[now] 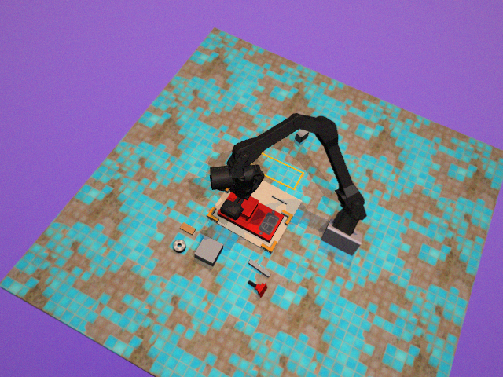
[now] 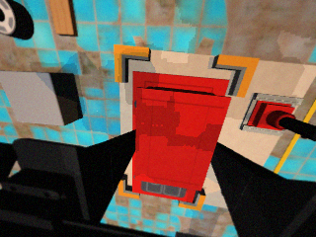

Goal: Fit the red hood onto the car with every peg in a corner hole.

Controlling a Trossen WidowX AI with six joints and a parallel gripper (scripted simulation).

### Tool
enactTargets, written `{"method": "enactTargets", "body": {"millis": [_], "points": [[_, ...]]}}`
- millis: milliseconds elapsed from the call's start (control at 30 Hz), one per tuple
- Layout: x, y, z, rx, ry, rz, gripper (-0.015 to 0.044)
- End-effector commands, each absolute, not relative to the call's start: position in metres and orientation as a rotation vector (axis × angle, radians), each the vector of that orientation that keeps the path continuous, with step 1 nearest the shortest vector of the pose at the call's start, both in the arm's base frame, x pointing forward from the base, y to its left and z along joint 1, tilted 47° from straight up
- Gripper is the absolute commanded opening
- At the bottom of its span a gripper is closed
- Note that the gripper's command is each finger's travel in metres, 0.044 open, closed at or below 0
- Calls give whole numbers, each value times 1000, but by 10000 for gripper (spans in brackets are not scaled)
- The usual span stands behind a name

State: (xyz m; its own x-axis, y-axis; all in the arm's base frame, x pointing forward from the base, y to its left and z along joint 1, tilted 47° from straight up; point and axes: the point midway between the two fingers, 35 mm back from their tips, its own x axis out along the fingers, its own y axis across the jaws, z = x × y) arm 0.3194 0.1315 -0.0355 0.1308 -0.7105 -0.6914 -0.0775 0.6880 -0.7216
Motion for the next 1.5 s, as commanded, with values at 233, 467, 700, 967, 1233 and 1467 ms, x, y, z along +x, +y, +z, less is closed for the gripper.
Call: {"method": "enactTargets", "body": {"millis": [233, 467, 700, 967, 1233, 1467], "points": [[320, 133, -36, -723, 1381, -518, 0], [320, 132, -36, -723, 1381, -518, 0], [321, 131, -38, -723, 1380, -518, 0], [321, 129, -40, -723, 1380, -518, 0], [322, 126, -42, -723, 1380, -518, 0], [322, 124, -44, -723, 1380, -518, 0]]}}
